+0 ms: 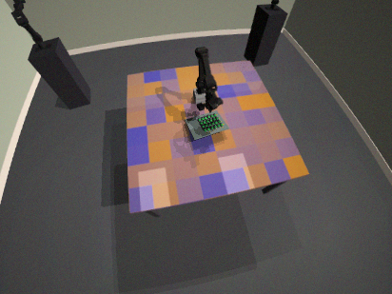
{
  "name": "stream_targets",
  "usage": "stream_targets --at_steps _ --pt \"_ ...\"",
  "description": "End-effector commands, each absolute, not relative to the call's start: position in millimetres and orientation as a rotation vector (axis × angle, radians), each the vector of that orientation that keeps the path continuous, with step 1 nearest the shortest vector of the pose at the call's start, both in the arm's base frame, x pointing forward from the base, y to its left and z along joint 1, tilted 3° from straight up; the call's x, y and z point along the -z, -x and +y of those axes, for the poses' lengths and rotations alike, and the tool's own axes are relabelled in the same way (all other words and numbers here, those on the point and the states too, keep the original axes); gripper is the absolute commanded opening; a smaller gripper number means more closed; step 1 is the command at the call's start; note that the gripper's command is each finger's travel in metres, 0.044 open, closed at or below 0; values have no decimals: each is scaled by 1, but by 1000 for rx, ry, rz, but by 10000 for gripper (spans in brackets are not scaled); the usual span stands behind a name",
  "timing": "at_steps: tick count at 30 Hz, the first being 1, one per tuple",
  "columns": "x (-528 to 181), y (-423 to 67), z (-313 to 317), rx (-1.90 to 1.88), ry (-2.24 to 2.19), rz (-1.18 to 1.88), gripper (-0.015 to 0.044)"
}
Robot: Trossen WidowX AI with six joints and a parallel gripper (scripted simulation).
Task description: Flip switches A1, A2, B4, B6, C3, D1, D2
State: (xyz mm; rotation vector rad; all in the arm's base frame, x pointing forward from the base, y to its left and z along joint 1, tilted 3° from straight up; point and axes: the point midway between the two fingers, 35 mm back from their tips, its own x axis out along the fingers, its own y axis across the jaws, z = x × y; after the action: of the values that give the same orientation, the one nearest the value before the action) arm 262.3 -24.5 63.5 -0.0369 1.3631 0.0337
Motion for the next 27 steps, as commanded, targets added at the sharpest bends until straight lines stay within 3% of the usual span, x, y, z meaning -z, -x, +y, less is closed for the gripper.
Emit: stream_targets --at_steps 1,27 --pt "-51 -261 -24 -15 31 1352 0" --pt "-4 -269 -24 -15 31 1334 0"
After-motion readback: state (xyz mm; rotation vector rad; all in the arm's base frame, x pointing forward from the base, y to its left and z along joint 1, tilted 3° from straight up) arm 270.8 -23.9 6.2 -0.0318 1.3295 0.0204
